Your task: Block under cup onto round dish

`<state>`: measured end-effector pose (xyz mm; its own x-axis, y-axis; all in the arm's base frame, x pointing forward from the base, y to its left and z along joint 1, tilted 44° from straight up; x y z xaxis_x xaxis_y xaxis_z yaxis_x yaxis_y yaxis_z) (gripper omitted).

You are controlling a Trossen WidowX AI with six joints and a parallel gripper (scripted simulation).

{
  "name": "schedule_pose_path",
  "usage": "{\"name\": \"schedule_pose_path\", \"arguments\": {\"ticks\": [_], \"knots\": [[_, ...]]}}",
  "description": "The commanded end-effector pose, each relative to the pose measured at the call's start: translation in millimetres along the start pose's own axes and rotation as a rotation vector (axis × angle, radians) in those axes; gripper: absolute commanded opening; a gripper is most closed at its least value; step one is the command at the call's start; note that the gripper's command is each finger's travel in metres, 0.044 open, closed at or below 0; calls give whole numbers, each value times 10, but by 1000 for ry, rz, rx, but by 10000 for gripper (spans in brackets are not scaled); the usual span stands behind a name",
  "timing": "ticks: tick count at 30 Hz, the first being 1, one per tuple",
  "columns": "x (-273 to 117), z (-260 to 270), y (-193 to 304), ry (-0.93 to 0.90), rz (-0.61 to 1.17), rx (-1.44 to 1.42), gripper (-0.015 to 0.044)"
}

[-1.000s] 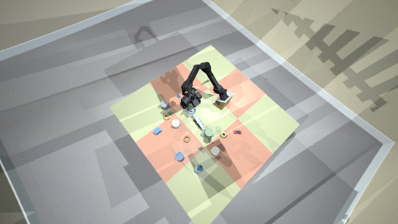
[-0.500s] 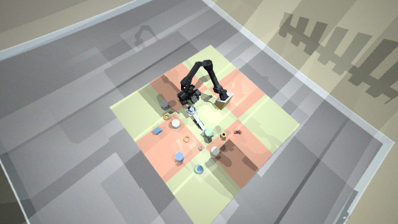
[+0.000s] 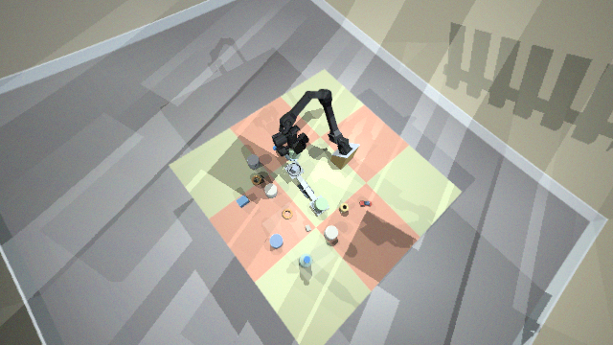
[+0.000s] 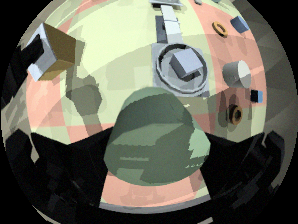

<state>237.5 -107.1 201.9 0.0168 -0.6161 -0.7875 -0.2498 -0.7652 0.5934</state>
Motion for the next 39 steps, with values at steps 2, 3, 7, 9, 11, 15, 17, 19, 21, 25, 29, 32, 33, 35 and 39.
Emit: {"name": "schedule_pose_path", "arguments": {"ticks": [2,3,7,9,11,15,17,19,21,25,29,32,33,35,39], "knots": [[66,80,94,-3,-14,-8,0],[77,94,118,-3,-16,-8,0],[120,153,209,0,-20,-9,0],[140,184,253,2,-21,-10,0],[160,215,297,4,-22,-10,0],[198,281,382,9,-22,-12,0],[215,315,423,11,-22,-13,0],[232,349,463,14,-20,-14,0],[249,384,503,17,-19,-15,0],[279,456,579,23,-14,-18,0],[307,530,652,29,-6,-21,0],[326,587,705,33,1,-24,0],[333,607,722,35,3,-25,0],[344,645,755,37,9,-27,0],[365,724,820,43,21,-32,0]]}}
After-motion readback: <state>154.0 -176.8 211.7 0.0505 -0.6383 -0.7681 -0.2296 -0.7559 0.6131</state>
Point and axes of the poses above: the point midway between the two fingers, 35 mm back from their tips, its own x axis out along the fingers, its own z axis across the jaws, y = z × x, the point moved 3 cm from there along -x, back along the fingers, and after that the axes turned 3 degrees about x, right-handed, at the moved point
